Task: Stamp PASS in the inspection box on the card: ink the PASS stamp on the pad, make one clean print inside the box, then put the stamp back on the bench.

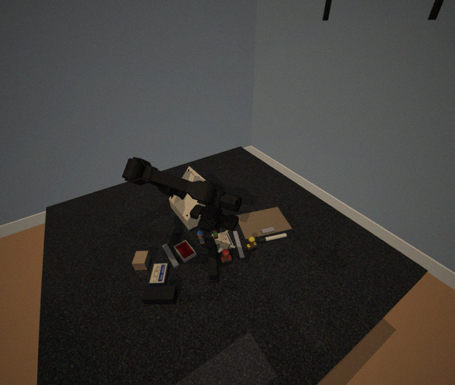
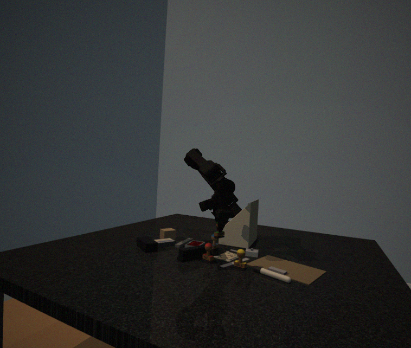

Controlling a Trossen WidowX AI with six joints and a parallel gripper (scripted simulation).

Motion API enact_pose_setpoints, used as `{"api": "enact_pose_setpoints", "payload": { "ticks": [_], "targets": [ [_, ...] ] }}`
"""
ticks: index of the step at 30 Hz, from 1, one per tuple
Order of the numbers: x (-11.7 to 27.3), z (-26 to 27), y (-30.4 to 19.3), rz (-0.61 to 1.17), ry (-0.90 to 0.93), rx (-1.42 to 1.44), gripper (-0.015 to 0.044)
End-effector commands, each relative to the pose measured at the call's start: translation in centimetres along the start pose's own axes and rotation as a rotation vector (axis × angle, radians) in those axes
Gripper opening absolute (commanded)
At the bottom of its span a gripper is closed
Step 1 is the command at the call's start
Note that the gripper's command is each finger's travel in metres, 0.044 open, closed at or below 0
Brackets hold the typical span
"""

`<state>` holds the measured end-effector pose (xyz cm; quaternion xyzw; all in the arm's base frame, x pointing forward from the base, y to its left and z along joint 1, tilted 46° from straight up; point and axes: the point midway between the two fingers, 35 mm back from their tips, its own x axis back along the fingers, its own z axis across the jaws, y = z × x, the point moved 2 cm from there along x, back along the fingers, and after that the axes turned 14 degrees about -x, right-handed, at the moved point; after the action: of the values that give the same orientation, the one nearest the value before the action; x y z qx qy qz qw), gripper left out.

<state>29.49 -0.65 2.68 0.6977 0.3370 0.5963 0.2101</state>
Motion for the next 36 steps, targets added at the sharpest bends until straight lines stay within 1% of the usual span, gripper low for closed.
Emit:
{"api": "enact_pose_setpoints", "payload": {
  "ticks": [1,7,36],
  "targets": [
    [0.1,0.8,-1.6,0.003,0.003,-0.111,0.0000],
    [0.0,1.5,-3.2,-0.001,0.000,-0.223,0.0000],
    [-1.7,1.6,-3.2,-0.003,0.001,-0.223,0.0000]
  ]
}}
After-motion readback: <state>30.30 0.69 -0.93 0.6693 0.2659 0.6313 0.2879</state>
